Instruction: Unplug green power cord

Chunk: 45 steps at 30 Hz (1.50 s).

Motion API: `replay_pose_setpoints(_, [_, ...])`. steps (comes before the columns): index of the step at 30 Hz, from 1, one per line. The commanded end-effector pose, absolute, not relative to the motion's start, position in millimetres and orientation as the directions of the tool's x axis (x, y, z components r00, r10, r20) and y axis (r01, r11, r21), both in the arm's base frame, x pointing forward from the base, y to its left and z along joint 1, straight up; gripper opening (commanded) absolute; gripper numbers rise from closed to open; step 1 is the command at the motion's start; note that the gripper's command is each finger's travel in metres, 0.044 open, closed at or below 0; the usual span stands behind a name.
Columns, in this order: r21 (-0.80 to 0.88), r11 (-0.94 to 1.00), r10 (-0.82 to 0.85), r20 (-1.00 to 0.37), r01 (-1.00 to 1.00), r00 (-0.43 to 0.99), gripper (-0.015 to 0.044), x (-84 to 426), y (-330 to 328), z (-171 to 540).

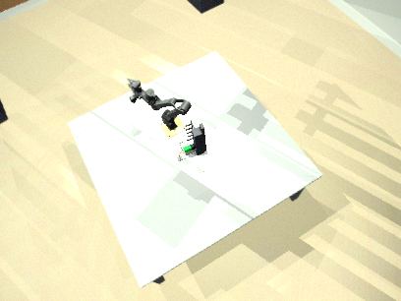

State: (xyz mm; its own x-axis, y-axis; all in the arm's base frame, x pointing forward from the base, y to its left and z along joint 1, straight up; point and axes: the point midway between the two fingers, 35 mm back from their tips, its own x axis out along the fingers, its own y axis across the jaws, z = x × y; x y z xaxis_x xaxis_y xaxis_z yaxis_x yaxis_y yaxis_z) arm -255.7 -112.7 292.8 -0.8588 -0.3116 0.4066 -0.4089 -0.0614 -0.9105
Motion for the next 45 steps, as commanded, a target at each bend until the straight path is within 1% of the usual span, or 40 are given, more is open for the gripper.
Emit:
replay_pose_setpoints(1, [-0.914, -0.072, -0.32, 0.401, -0.4, -0.859, 0.0374, -256, -115, 292])
replay_pose_setpoints(2, [-0.923, -0.102, -0.345, 0.383, -0.371, -0.857, 0.0347, -256, -123, 290])
replay_pose_setpoints(4, [-0.947, -0.2, -0.435, 0.317, -0.253, -0.843, 0.0295, -254, -152, 283])
replay_pose_setpoints(7, [-0.952, -0.307, -0.577, 0.205, -0.023, -0.791, 0.0216, -242, -199, 271])
replay_pose_setpoints(9, [-0.93, -0.339, -0.662, 0.128, 0.142, -0.738, 0.0164, -228, -229, 262])
replay_pose_setpoints(12, [-0.863, -0.33, -0.772, 0.014, 0.382, -0.635, 0.016, -200, -270, 248])
replay_pose_setpoints(16, [-0.716, -0.236, -0.875, -0.137, 0.657, -0.464, 0.016, -148, -314, 229])
replay_pose_setpoints(21, [-0.486, -0.07, -0.92, -0.307, 0.871, -0.245, 0.016, -76, -347, 208])
replay_pose_setpoints(27, [-0.186, 0.101, -0.873, -0.489, 0.977, -0.003, 0.016, 15, -357, 185])
replay_pose_setpoints(34, [0.114, 0.183, -0.703, -0.679, 0.976, 0.211, 0.016, 119, -328, 162])
replay_pose_setpoints(40, [0.262, 0.14, -0.496, -0.816, 0.955, 0.296, 0.016, 192, -272, 147])
replay_pose_setpoints(45, [0.283, 0.028, -0.296, -0.914, 0.959, 0.279, 0.016, 233, -212, 139])
